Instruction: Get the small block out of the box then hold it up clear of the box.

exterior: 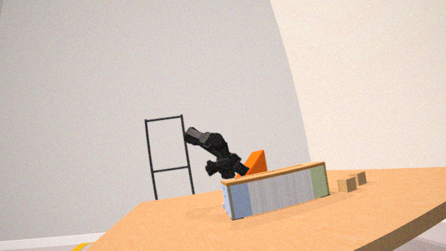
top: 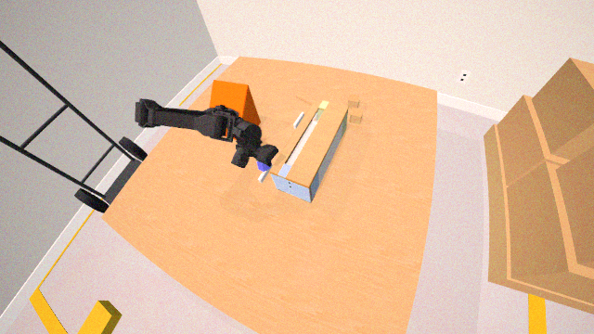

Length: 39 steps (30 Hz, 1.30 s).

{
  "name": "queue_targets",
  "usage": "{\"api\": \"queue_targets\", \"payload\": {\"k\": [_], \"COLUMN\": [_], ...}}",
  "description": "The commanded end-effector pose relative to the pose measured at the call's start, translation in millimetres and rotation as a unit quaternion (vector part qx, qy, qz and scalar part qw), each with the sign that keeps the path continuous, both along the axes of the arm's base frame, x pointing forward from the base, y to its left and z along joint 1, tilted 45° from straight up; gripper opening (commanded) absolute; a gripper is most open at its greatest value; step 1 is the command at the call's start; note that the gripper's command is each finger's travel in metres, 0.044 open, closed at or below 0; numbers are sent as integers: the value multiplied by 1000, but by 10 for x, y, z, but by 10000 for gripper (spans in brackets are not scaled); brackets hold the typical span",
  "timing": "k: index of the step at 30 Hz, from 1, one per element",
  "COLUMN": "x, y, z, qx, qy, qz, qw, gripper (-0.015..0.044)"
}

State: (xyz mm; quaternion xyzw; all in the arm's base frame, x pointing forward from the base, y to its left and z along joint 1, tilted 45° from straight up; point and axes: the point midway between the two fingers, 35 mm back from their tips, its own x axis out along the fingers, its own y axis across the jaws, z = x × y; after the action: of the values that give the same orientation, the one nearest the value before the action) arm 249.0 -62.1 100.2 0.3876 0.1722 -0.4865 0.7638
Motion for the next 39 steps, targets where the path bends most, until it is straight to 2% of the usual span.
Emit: {"api": "queue_targets", "payload": {"k": [1,10,19,29,39], "x": [14,-12,-37,-65,-92], "y": [31,89,146,206,265], "z": [42,58,79,108,142], "qx": [-39,-128,-212,-297,-369], "qy": [44,158,267,379,476], "qz": [48,159,264,370,459], "qw": [997,966,902,795,653], "gripper": [0,0,0,0,0]}}
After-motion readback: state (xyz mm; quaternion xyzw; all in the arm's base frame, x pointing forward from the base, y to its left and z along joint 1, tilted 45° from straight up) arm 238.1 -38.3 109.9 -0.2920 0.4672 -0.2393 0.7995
